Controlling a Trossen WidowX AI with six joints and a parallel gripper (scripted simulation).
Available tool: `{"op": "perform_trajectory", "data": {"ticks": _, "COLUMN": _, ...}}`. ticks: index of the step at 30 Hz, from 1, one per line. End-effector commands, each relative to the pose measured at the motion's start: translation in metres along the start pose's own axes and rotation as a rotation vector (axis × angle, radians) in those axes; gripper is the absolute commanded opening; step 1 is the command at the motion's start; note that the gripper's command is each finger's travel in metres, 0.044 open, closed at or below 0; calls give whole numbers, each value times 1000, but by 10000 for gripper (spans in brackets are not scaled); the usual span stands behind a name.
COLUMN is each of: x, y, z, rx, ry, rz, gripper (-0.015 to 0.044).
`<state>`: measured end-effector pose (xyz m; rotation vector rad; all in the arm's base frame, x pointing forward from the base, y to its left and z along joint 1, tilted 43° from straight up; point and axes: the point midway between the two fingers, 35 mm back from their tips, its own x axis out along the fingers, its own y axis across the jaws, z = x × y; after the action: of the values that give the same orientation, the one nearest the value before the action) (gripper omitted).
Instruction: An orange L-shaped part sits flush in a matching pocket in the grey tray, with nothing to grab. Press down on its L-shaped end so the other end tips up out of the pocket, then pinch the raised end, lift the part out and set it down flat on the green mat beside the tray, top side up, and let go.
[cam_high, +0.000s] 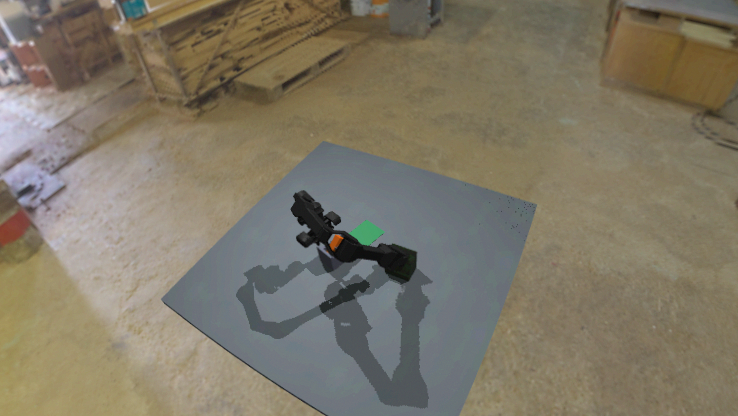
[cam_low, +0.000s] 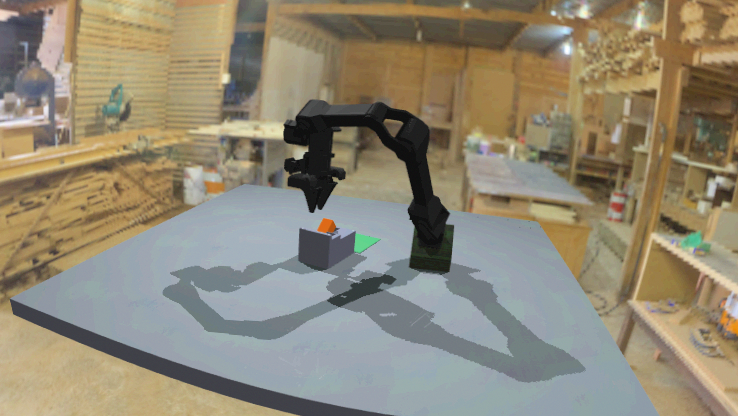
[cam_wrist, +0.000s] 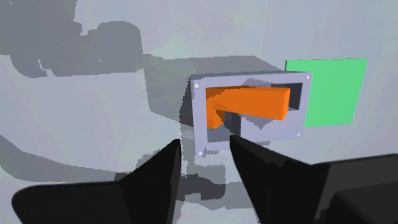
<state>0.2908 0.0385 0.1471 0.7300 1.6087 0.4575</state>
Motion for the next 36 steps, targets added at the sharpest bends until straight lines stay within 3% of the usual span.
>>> {"op": "perform_trajectory", "data": {"ticks": 1, "x": 0, "y": -1, "z": 0, "rx": -12, "ry": -3, "rz": 0, "gripper": 206}}
{"op": "perform_trajectory", "data": {"ticks": 4, "x": -1, "y": -7, "z": 2, "rx": -137, "ry": -3, "rz": -2, "gripper": 280}}
{"op": "perform_trajectory", "data": {"ticks": 20, "x": -4, "y": -70, "z": 11, "rx": -1414, "ry": 6, "rz": -5, "gripper": 280}}
{"op": "perform_trajectory", "data": {"ticks": 24, "x": -4, "y": -76, "z": 11, "rx": -1561, "ry": 7, "rz": -3, "gripper": 280}}
{"op": "perform_trajectory", "data": {"ticks": 36, "x": -4, "y": -76, "z": 11, "rx": -1570, "ry": 7, "rz": -3, "gripper": 280}}
